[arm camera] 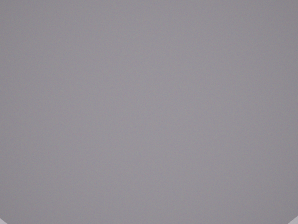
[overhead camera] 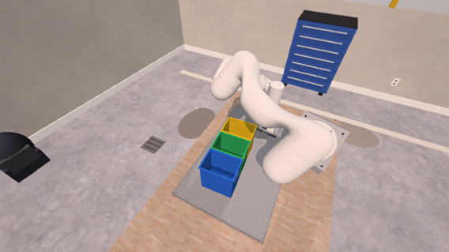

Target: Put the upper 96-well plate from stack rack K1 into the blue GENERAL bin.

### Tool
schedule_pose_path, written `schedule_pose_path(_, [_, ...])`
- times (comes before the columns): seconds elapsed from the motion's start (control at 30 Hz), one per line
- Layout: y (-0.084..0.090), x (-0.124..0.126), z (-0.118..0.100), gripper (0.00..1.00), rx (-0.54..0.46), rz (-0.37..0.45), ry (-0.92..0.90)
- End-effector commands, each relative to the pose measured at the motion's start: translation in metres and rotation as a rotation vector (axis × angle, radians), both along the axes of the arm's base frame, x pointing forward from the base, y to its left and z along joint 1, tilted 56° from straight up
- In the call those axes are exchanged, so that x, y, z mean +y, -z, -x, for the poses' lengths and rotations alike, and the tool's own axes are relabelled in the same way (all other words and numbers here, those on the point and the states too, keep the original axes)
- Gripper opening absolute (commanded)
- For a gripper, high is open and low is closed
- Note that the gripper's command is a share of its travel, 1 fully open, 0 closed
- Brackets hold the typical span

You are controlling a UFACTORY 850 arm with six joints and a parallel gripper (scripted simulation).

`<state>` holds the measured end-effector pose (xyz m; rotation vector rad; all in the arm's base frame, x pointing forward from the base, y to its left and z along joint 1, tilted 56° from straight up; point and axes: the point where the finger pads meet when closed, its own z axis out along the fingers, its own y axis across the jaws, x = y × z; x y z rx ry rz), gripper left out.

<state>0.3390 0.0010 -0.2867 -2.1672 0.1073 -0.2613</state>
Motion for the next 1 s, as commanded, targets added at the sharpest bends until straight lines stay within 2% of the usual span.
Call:
schedule_pose_path(0.0, [0.0000, -0.0006, -0.0005, 1.00, -0.001, 0.001, 0.001])
schedule_pose_path(0.1, [-0.0001, -0.0007, -0.0005, 1.00, -0.001, 0.001, 0.001])
schedule_pose_path(0.13, [-0.0004, -0.0011, -0.0004, 0.00, -0.001, 0.001, 0.001])
schedule_pose_path(0.97, [-0.0004, -0.0011, -0.0003, 0.00, -0.001, 0.001, 0.001])
